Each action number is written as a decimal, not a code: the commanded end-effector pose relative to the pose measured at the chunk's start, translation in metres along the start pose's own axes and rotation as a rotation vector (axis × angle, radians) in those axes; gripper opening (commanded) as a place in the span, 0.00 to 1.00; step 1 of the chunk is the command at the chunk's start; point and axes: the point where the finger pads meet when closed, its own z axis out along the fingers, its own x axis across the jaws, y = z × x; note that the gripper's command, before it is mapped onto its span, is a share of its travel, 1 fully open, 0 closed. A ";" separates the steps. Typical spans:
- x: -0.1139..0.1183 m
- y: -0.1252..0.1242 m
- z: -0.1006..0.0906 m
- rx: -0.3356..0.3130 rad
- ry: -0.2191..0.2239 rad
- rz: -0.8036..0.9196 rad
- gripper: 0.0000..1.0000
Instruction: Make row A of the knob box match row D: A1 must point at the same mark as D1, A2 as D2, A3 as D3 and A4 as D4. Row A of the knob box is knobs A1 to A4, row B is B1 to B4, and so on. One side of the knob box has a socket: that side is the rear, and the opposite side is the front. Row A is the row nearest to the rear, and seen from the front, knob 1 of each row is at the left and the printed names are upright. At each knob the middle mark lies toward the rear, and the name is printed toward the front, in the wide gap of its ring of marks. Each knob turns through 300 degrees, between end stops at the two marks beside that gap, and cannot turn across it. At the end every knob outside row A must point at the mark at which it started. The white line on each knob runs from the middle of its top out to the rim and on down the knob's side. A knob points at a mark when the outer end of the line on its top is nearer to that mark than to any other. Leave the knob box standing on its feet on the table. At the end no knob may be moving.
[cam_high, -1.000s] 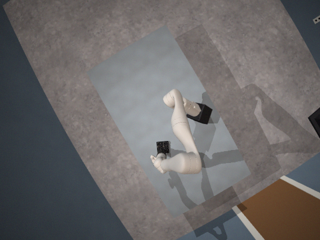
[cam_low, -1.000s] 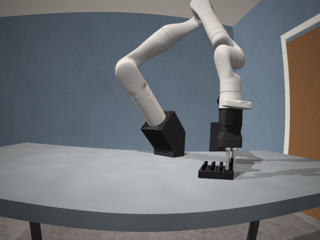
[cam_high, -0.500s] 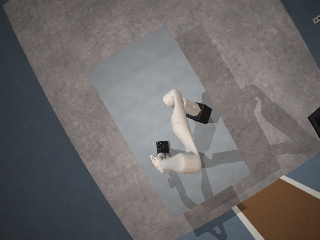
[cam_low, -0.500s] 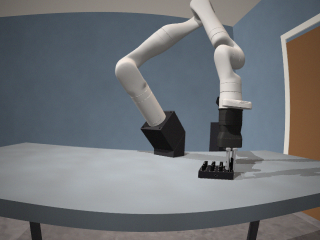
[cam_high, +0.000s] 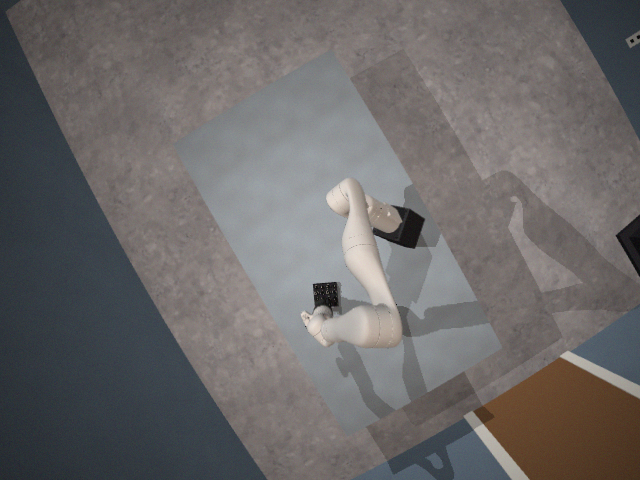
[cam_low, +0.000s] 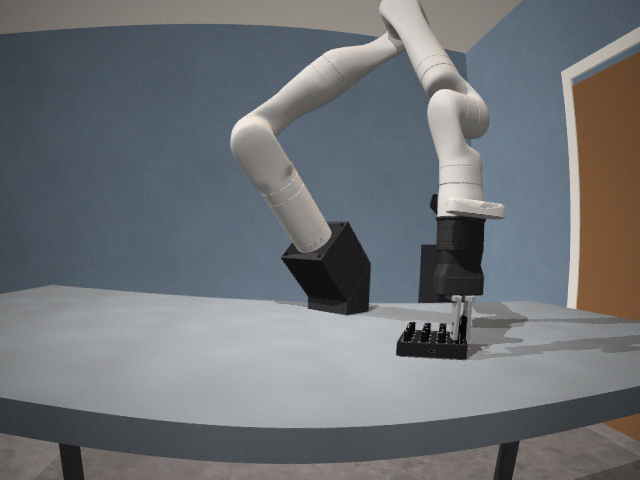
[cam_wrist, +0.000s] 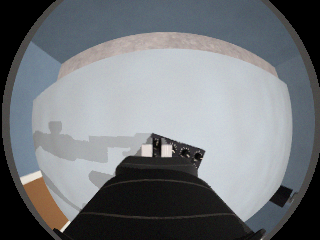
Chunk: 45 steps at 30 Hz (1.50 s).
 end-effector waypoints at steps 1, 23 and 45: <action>-0.001 0.000 -0.001 0.000 -0.003 -0.005 0.30; -0.001 0.000 -0.001 0.000 -0.003 -0.223 0.30; -0.001 0.000 -0.001 0.000 -0.003 -0.570 0.30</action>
